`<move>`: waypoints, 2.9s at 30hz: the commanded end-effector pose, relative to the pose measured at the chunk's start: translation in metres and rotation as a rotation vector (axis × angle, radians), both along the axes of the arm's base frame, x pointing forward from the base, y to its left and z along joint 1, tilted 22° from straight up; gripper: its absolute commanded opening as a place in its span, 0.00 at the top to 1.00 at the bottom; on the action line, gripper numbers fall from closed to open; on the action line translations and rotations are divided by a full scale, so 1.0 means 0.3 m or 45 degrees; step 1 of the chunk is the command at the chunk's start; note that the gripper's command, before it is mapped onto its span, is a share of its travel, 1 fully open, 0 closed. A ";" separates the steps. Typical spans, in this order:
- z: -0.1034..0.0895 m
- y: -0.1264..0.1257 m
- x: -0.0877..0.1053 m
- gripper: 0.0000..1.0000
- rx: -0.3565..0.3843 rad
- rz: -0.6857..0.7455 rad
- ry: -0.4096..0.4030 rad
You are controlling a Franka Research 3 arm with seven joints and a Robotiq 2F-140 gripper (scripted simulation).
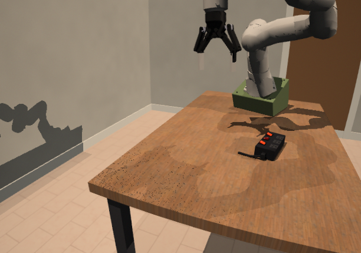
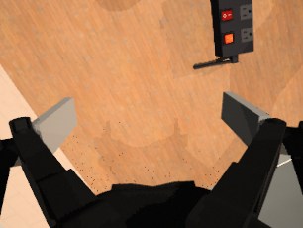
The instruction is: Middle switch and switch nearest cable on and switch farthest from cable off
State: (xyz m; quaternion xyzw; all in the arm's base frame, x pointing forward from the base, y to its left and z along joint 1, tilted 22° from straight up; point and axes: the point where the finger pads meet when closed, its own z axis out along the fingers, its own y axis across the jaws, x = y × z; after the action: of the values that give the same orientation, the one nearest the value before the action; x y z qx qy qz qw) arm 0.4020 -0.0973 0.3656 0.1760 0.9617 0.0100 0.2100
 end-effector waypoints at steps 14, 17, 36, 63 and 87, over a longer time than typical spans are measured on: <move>-0.195 0.289 0.136 0.00 0.160 -0.239 0.057; -0.269 0.369 0.163 0.00 0.200 -0.312 0.081; -0.631 0.632 0.197 0.00 0.344 -0.688 0.210; -0.631 0.632 0.197 0.00 0.345 -0.691 0.210; -0.631 0.632 0.197 0.00 0.345 -0.691 0.210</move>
State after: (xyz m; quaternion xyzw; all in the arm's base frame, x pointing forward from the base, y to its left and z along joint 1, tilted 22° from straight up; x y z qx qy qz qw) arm 0.4606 0.0922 0.1762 0.4500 0.8849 0.0668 0.0996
